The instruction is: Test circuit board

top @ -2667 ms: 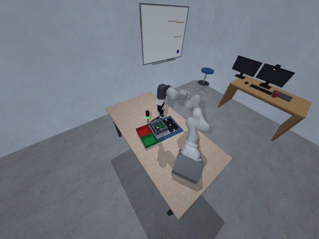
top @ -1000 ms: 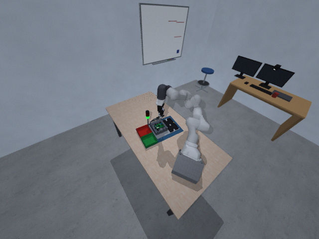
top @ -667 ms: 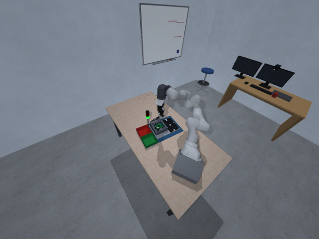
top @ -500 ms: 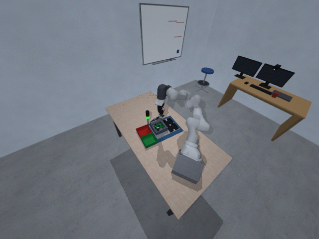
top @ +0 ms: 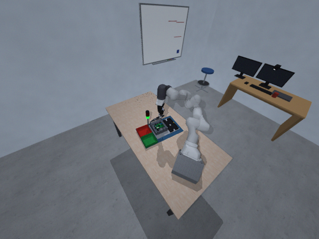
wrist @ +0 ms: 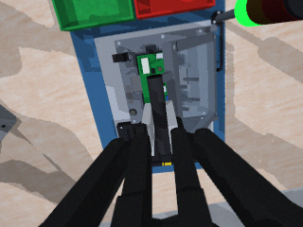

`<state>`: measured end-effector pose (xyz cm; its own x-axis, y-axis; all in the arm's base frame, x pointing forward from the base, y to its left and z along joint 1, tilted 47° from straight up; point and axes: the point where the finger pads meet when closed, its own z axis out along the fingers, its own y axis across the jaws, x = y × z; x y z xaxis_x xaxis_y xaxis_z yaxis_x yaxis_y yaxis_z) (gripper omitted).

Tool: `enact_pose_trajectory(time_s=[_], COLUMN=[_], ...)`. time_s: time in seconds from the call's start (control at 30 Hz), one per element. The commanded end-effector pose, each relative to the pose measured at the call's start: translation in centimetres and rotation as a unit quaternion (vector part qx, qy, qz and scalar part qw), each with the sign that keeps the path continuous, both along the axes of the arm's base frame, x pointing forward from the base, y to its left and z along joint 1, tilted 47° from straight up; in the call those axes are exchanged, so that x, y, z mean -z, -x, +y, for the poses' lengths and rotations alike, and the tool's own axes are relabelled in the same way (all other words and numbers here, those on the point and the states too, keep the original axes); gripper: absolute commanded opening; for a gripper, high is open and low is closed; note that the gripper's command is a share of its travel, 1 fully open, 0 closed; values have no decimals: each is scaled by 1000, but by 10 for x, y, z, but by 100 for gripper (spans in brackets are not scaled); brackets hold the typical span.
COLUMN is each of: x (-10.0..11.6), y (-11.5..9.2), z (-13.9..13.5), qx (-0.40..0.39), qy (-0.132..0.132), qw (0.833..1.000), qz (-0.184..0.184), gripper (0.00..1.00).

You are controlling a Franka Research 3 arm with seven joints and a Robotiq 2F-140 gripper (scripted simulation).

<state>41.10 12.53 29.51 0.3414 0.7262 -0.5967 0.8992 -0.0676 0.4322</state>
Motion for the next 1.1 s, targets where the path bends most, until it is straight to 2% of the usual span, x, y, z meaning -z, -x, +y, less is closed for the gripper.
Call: enact_pose_trajectory(time_s=[0.0,1.07], x=[0,-4], y=[-1,-4], z=[1,2], qx=[1,1], qy=[-2,-2], qw=[1000,1000], qz=[-2,-2], gripper=[0,0])
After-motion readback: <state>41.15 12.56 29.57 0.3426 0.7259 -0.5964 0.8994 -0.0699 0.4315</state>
